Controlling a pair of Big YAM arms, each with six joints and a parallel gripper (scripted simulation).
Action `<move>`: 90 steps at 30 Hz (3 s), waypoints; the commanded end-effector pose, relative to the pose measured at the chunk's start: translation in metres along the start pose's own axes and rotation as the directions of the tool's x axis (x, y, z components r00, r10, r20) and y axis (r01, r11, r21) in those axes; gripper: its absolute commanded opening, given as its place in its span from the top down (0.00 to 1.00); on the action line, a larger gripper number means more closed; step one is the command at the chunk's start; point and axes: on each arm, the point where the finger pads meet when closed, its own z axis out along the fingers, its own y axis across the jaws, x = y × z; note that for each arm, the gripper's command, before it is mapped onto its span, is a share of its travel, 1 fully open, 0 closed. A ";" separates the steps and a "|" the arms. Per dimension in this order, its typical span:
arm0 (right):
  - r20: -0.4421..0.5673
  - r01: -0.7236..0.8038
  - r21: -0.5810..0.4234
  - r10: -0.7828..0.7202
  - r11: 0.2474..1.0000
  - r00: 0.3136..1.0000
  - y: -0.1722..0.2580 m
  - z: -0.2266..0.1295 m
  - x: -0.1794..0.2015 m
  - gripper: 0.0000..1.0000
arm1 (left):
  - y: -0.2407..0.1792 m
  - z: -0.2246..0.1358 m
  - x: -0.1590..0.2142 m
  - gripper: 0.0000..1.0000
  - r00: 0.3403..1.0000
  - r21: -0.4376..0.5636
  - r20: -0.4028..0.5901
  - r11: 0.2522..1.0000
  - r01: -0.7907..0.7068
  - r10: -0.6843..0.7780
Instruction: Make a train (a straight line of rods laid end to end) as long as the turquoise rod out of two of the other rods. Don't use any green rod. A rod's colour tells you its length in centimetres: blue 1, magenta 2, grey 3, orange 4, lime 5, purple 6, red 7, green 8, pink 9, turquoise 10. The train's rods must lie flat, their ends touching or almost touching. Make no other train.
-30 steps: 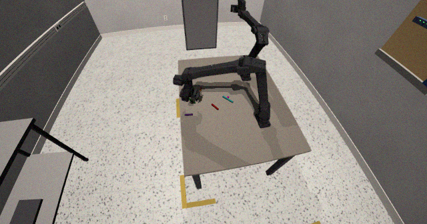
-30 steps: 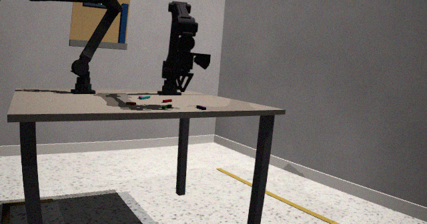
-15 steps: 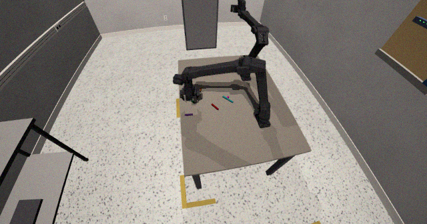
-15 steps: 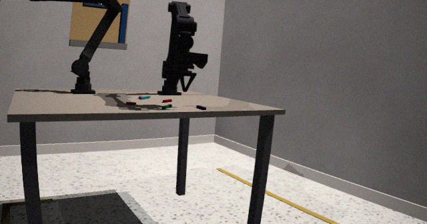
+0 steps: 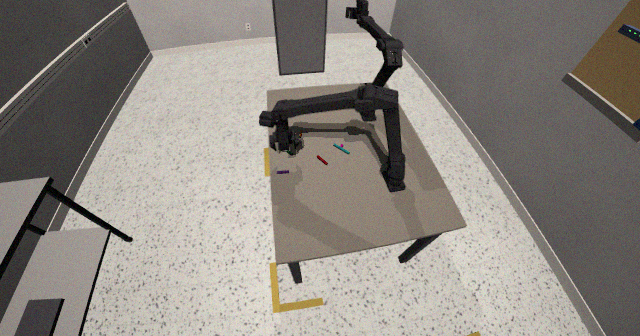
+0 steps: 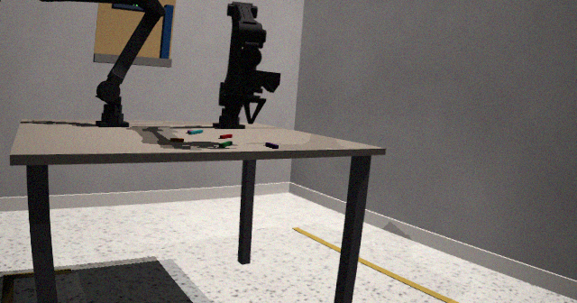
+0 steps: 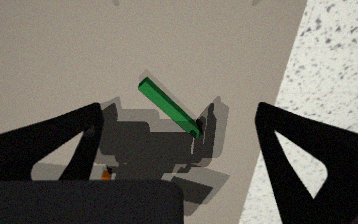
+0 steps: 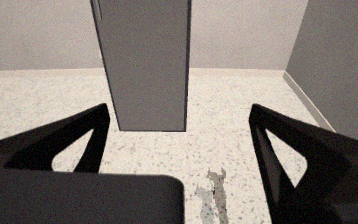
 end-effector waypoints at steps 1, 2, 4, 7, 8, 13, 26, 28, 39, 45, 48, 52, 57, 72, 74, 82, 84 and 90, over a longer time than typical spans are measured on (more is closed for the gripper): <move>0.057 -0.007 -0.004 0.007 1.000 0.998 0.003 0.003 -0.038 0.00 | -0.022 -0.026 0.012 0.00 1.000 0.064 -0.024 0.998 0.004 -0.003; 0.057 -0.007 -0.004 0.007 1.000 0.998 0.003 0.003 -0.038 0.00 | -0.022 -0.026 0.012 0.00 1.000 0.064 -0.024 0.998 0.004 -0.003; 0.057 -0.007 -0.004 0.007 1.000 0.998 0.003 0.003 -0.038 0.00 | -0.022 -0.026 0.012 0.00 1.000 0.064 -0.024 0.998 0.004 -0.003; 0.057 -0.007 -0.004 0.007 1.000 0.998 0.003 0.003 -0.038 0.00 | -0.022 -0.026 0.012 0.00 1.000 0.064 -0.024 0.998 0.004 -0.003; 0.057 -0.007 -0.004 0.007 1.000 0.998 0.003 0.003 -0.038 0.00 | -0.022 -0.026 0.012 0.00 1.000 0.064 -0.024 0.998 0.004 -0.003; 0.057 -0.007 -0.004 0.007 1.000 0.998 0.003 0.003 -0.038 0.00 | -0.022 -0.026 0.012 0.00 1.000 0.064 -0.024 0.998 0.004 -0.003; 0.057 -0.007 -0.004 0.007 1.000 0.998 0.003 0.003 -0.038 0.00 | -0.022 -0.026 0.012 0.00 1.000 0.064 -0.024 0.998 0.004 -0.003; 0.057 -0.007 -0.004 0.007 1.000 0.998 0.003 0.003 -0.038 0.00 | -0.022 -0.026 0.012 0.00 1.000 0.064 -0.024 0.998 0.004 -0.003; 0.057 -0.007 -0.004 0.007 1.000 0.998 0.003 0.003 -0.038 0.00 | -0.022 -0.026 0.012 0.00 1.000 0.064 -0.024 0.998 0.004 -0.003; 0.057 -0.007 -0.004 0.007 1.000 0.998 0.003 0.003 -0.038 0.00 | -0.022 -0.026 0.012 0.00 1.000 0.064 -0.024 0.998 0.004 -0.003; 0.057 -0.007 -0.004 0.007 1.000 0.998 0.003 0.003 -0.038 0.00 | -0.022 -0.026 0.012 0.00 1.000 0.064 -0.024 0.998 0.004 -0.003; 0.057 -0.007 -0.004 0.007 1.000 0.998 0.003 0.003 -0.038 0.00 | -0.022 -0.026 0.012 0.00 1.000 0.064 -0.024 0.998 0.004 -0.003; 0.057 -0.007 -0.004 0.007 1.000 0.998 0.003 0.003 -0.038 0.00 | -0.022 -0.026 0.012 0.00 1.000 0.064 -0.024 0.998 0.004 -0.003; 0.057 -0.007 -0.004 0.007 1.000 0.998 0.003 0.003 -0.038 0.00 | -0.022 -0.027 0.012 0.00 1.000 0.064 -0.025 0.998 0.003 -0.001; 0.057 -0.007 -0.004 0.007 1.000 0.998 0.003 0.003 -0.038 0.00 | -0.021 -0.032 0.015 0.00 0.999 0.075 -0.028 0.997 -0.024 0.026; 0.057 -0.007 -0.004 0.007 1.000 0.998 0.003 0.003 -0.038 0.00 | 0.011 -0.024 0.017 0.00 0.983 0.056 -0.012 0.982 -0.182 0.183; 0.057 -0.007 -0.004 0.007 1.000 0.998 0.003 0.003 -0.038 0.00 | 0.019 -0.024 0.021 0.00 0.965 0.057 -0.009 0.964 -0.261 0.262; 0.057 -0.007 -0.004 0.007 1.000 0.998 0.003 0.003 -0.038 0.00 | 0.037 -0.025 0.028 0.00 0.905 0.057 -0.001 0.904 -0.424 0.425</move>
